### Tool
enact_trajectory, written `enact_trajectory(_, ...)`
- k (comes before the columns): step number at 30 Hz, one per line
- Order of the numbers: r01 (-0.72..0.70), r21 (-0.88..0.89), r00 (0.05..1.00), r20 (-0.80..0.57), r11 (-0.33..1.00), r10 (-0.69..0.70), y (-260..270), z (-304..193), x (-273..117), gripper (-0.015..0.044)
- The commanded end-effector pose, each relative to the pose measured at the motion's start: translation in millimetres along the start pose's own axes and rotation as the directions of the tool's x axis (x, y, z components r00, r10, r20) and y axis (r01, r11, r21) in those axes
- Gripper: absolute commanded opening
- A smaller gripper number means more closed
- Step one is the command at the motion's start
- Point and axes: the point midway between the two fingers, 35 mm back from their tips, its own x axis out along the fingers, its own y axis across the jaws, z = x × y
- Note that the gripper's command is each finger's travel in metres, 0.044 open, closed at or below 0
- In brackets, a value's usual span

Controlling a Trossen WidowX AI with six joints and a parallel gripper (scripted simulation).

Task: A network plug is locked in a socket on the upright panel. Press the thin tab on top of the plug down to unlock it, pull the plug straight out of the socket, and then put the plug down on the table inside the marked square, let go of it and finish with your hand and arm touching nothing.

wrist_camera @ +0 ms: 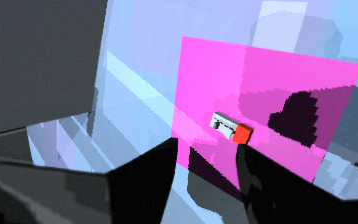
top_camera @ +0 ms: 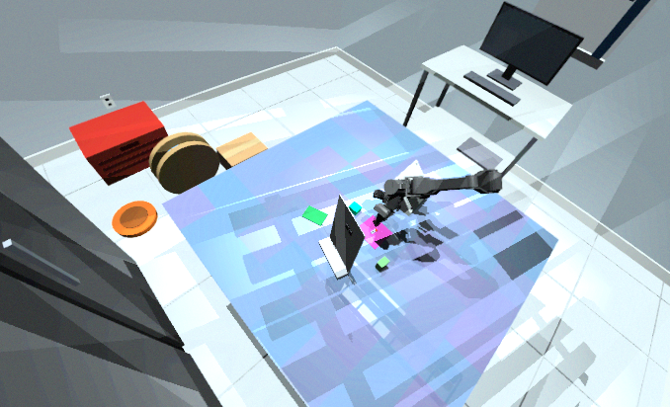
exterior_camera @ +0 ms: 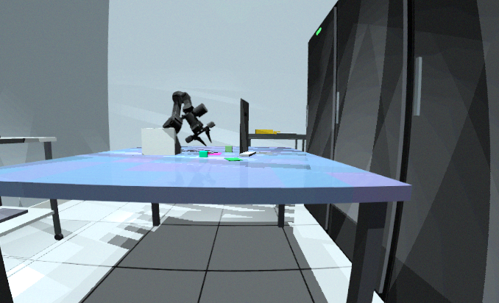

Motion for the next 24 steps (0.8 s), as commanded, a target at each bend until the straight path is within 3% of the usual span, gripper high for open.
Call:
enact_trajectory(1,-0.006,-0.011,1.0,-0.002,1.0,0.006,5.9,0.2,-3.3,0.0156)
enact_trajectory(24,-0.004,-0.011,1.0,0.0,1.0,0.004,18.1,2.0,-22.7,0.0156)
